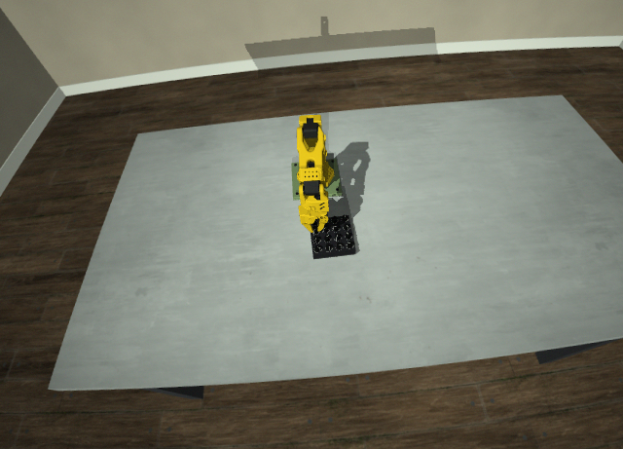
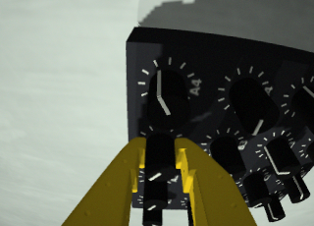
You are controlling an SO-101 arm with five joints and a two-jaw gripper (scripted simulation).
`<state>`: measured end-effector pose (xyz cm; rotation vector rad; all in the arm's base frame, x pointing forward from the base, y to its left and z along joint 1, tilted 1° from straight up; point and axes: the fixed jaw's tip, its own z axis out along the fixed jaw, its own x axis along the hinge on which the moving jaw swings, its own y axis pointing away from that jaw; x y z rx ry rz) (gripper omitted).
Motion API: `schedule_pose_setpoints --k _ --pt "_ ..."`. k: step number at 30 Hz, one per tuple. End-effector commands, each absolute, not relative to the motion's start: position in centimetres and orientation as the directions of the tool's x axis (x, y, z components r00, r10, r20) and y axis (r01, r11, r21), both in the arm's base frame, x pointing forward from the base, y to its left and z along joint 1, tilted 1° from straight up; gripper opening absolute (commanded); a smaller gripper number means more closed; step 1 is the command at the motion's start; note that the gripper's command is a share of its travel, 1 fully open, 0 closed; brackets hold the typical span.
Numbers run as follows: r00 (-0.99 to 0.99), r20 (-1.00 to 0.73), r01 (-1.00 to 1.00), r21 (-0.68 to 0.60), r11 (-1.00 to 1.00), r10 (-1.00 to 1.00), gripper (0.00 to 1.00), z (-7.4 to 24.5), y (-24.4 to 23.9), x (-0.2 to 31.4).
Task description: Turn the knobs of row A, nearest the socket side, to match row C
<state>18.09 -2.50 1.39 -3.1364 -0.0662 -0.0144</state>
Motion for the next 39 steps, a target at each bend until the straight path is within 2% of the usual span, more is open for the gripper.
schedule_pose_setpoints --k 1,24,39 --pt "0.999 -0.011 -0.034 -0.001 -0.999 -0.034 0.01 1.06 -2.62 17.75" --pt "0.934 -0.011 -0.357 0.003 -0.934 -0.357 0.01 1.06 -2.58 17.56" --pt "0.81 -0.009 -0.587 0.005 -0.81 -0.587 0.01 1.06 -2.51 17.43"
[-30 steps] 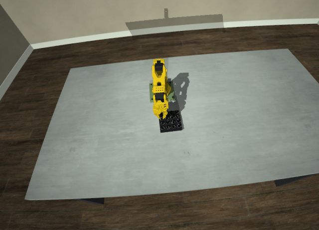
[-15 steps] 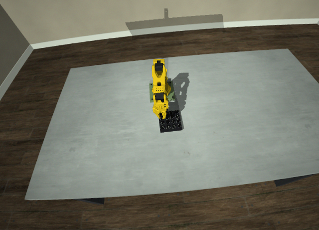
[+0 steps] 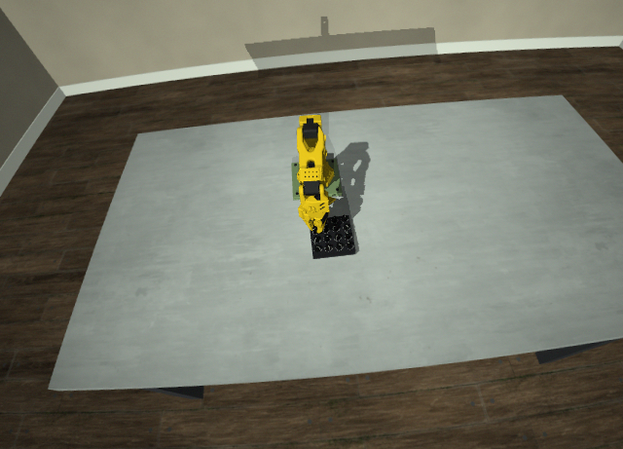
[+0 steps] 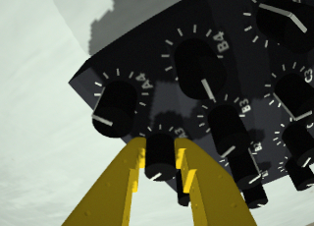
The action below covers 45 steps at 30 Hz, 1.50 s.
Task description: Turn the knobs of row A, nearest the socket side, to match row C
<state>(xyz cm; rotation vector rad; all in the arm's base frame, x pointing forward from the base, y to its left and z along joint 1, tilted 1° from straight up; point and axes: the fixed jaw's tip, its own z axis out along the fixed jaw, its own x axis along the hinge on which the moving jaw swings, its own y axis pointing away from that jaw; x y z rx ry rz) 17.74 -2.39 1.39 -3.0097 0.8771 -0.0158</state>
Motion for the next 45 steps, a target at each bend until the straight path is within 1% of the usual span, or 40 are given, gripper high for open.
schedule_pose_setpoints --k 1,17,45 --pt "0.81 -0.009 -0.587 0.005 -0.81 -0.587 0.01 1.06 -2.51 17.43" --pt "0.63 -0.008 -0.776 0.008 -0.63 -0.777 0.01 1.06 -2.4 17.32" --pt "0.603 -0.007 -0.798 0.008 -0.603 -0.798 0.01 1.06 -2.39 17.31"
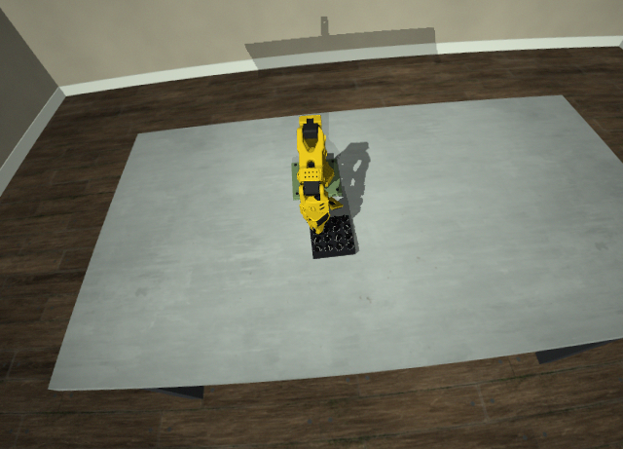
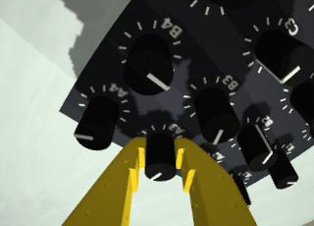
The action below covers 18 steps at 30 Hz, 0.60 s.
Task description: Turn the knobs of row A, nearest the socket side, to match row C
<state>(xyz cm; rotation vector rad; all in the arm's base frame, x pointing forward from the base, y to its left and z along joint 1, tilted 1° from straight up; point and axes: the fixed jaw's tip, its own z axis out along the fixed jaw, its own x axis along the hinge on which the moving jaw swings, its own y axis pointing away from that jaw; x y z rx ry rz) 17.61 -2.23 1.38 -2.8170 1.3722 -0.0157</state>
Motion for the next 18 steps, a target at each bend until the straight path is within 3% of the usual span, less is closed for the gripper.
schedule_pose_setpoints --k 1,18 --pt "0.603 -0.007 -0.798 0.008 -0.603 -0.798 0.01 1.06 -2.39 17.31" --pt "0.603 -0.007 -0.798 0.008 -0.603 -0.798 0.02 1.06 -2.42 17.27"
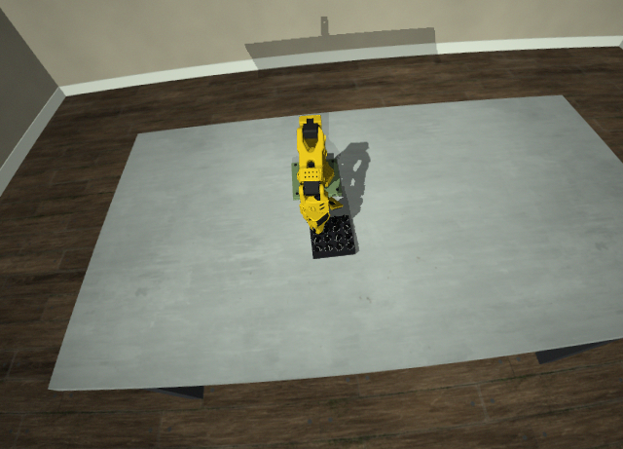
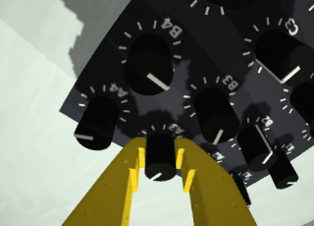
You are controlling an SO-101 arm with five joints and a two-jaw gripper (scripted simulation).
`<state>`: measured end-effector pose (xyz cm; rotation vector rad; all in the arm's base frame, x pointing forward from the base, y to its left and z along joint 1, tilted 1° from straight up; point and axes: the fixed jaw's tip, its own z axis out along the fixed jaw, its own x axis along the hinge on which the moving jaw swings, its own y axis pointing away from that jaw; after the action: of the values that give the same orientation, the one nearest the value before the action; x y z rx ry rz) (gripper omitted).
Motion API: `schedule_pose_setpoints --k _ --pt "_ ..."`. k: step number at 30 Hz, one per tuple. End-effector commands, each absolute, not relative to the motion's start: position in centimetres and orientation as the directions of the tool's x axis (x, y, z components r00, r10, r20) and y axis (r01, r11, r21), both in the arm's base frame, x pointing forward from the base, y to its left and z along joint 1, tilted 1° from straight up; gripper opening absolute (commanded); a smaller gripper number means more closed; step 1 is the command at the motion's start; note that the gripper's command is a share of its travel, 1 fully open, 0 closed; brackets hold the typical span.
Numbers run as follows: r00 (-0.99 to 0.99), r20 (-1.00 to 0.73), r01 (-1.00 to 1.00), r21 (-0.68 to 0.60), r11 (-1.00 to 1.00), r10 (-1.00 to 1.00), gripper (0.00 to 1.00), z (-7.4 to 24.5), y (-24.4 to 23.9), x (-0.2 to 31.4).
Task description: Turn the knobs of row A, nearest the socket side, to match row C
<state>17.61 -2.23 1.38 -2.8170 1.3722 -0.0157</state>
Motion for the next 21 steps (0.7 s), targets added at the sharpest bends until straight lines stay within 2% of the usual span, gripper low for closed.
schedule_pose_setpoints --k 1,21 --pt "0.603 -0.007 -0.798 0.008 -0.603 -0.798 0.03 1.06 -2.42 17.26" --pt "0.603 -0.008 -0.798 0.008 -0.603 -0.798 0.08 1.07 -2.52 17.14"
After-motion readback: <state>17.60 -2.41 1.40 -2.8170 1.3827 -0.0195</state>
